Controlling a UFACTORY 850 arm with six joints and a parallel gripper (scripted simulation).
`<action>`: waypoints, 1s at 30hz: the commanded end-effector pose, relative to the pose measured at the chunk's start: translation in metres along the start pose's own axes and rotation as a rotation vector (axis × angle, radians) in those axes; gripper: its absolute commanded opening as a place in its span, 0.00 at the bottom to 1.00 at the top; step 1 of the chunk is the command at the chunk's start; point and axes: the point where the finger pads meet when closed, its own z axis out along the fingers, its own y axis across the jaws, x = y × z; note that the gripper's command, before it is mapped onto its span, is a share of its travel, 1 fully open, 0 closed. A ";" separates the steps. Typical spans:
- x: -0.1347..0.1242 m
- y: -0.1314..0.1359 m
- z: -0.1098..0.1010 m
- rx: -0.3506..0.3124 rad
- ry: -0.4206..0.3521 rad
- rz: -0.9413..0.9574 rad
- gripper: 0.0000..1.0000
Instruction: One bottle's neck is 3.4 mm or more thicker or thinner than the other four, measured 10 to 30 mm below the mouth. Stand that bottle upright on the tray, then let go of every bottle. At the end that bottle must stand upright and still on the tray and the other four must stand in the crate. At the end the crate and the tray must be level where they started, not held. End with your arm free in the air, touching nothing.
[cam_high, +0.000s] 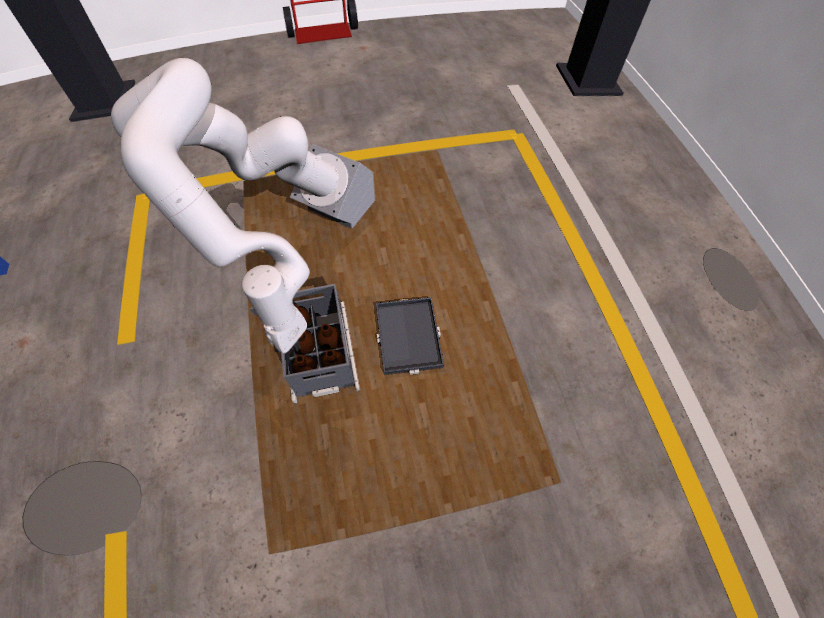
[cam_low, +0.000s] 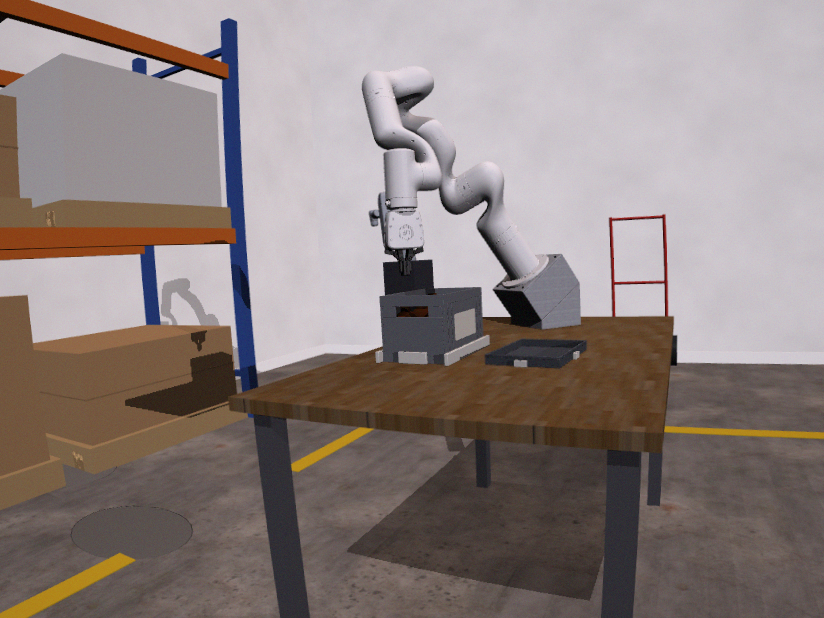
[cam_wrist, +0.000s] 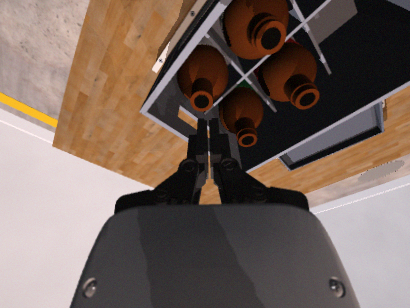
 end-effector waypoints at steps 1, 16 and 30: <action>-0.006 -0.006 0.001 -0.006 0.002 -0.001 0.00; -0.006 -0.006 0.001 -0.006 0.002 -0.001 0.65; -0.006 -0.006 0.001 -0.006 0.002 -0.001 0.65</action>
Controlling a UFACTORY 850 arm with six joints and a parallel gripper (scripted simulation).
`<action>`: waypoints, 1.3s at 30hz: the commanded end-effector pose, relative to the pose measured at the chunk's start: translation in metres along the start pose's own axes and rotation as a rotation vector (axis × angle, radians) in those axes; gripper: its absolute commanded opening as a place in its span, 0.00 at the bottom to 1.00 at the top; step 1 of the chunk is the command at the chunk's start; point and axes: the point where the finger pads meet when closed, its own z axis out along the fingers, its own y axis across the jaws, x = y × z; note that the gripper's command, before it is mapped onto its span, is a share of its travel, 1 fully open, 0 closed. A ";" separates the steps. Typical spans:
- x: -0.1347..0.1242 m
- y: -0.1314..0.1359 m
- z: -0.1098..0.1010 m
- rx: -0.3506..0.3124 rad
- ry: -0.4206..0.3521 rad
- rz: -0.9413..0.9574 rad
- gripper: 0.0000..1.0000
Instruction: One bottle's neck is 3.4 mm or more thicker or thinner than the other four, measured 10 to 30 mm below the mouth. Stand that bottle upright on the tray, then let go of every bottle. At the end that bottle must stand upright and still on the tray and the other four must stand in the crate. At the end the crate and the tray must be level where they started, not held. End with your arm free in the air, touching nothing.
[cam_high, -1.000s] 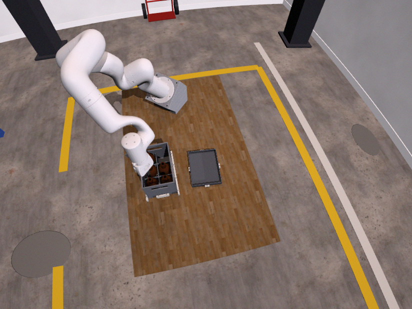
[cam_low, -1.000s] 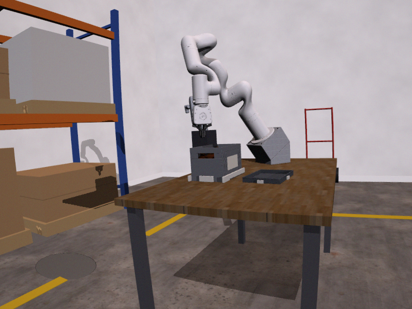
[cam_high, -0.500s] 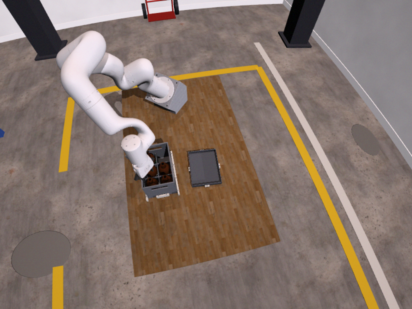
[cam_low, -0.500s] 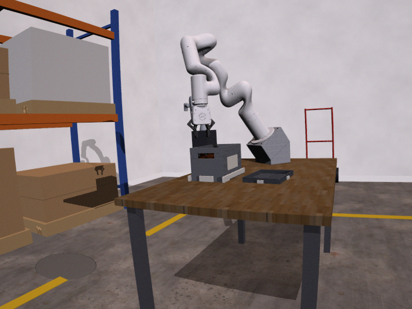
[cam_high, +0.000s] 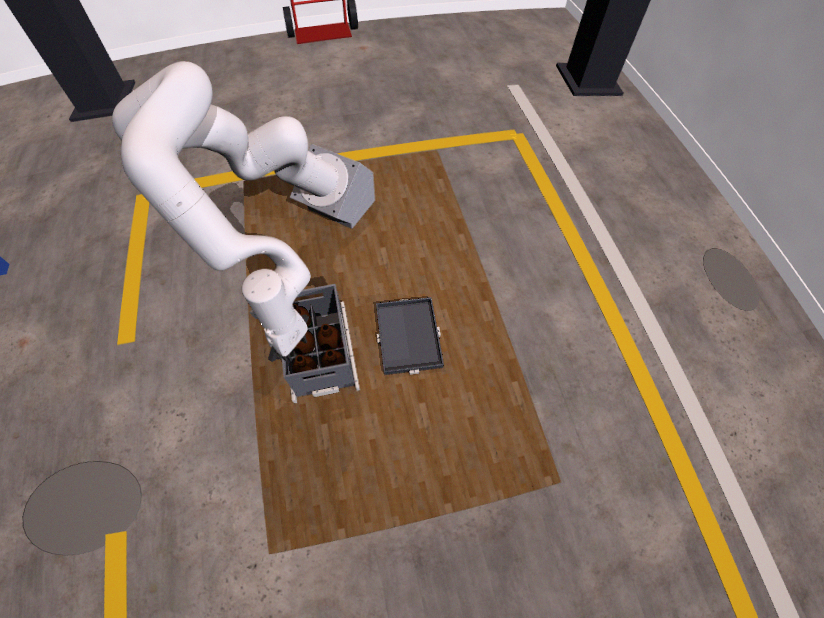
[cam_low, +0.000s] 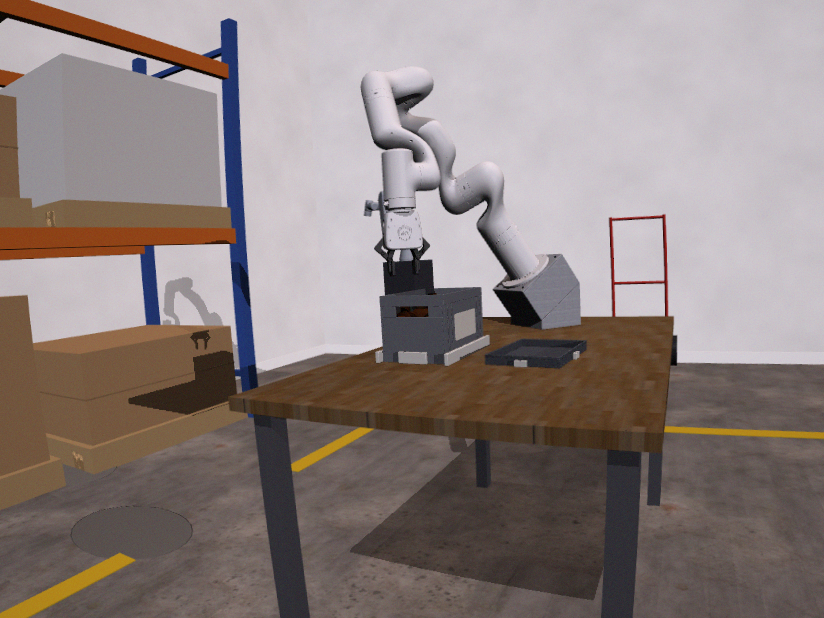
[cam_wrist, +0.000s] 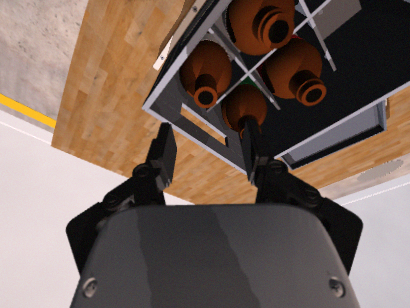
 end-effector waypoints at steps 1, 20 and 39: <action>0.000 -0.001 -0.001 0.001 -0.001 0.000 0.65; 0.000 -0.001 0.001 0.001 -0.001 0.000 0.65; -0.001 -0.001 0.019 0.002 0.000 0.001 0.65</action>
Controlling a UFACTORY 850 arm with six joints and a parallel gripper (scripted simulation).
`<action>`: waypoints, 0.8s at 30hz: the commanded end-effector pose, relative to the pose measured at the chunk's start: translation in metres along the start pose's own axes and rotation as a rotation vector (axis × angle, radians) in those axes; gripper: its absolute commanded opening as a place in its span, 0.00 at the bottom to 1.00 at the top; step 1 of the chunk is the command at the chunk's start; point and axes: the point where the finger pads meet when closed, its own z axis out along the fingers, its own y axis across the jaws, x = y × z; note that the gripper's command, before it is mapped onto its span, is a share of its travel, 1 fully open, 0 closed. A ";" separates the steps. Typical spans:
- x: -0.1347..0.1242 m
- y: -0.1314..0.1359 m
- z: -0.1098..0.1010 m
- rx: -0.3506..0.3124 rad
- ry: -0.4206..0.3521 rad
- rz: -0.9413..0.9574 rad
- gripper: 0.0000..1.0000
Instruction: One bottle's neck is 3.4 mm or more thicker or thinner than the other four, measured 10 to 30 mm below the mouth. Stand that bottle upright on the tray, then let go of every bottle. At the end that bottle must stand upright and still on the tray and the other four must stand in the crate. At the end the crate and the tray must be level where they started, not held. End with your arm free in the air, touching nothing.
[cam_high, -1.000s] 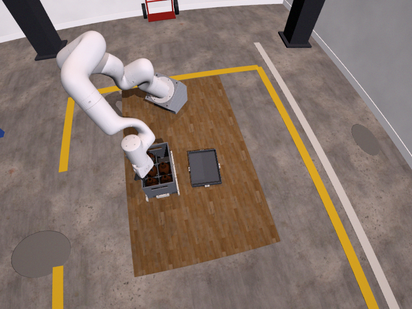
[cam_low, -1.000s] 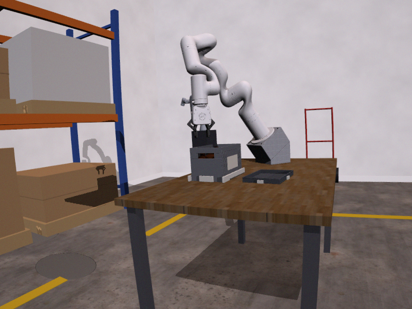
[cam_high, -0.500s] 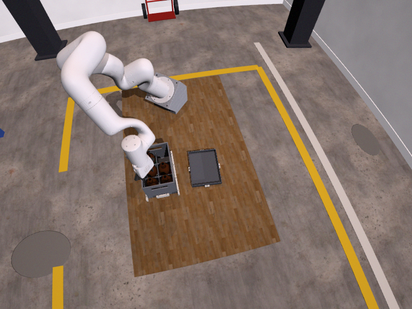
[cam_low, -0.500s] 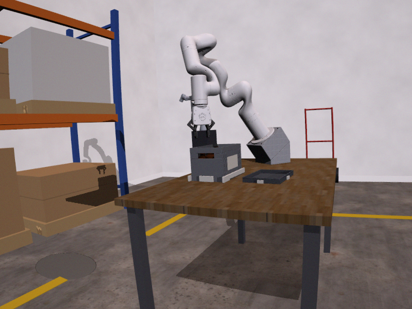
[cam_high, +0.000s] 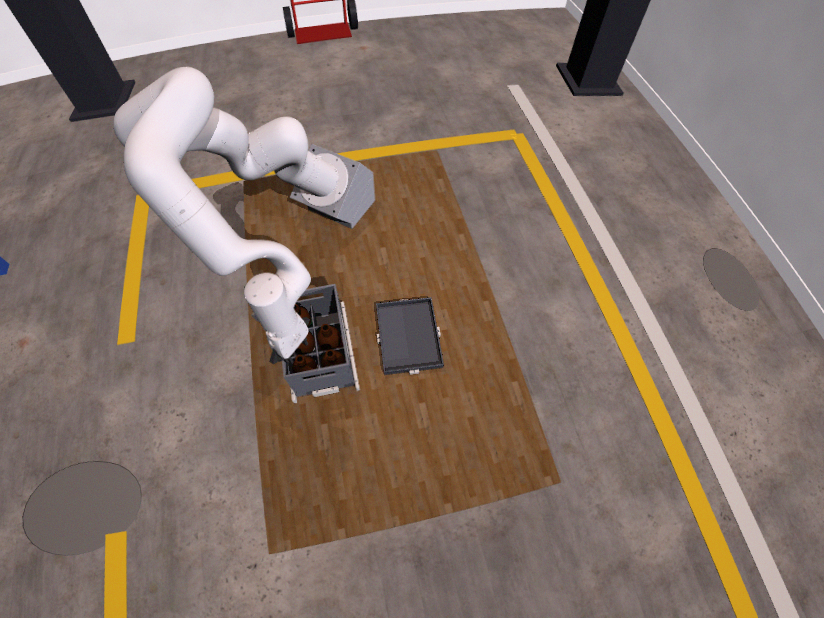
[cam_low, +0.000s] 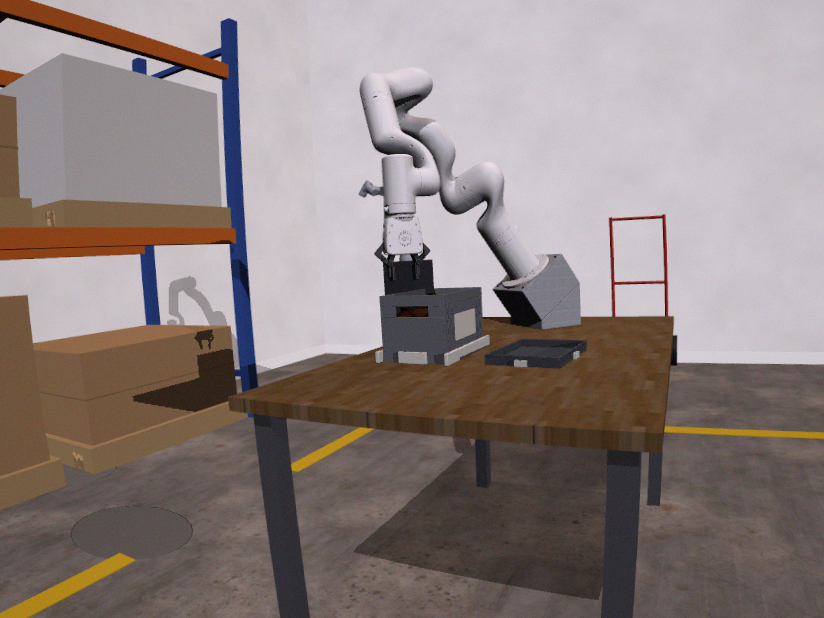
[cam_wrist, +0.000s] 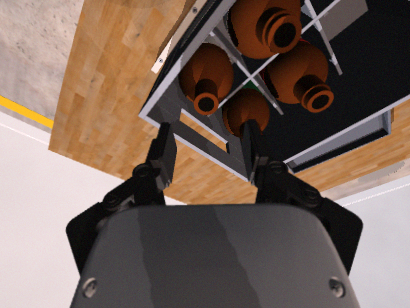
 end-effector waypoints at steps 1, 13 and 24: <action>-0.001 -0.001 0.007 0.001 -0.001 0.001 0.65; -0.001 -0.001 0.019 0.001 -0.001 0.001 0.65; -0.001 -0.002 0.027 0.001 -0.001 0.001 0.65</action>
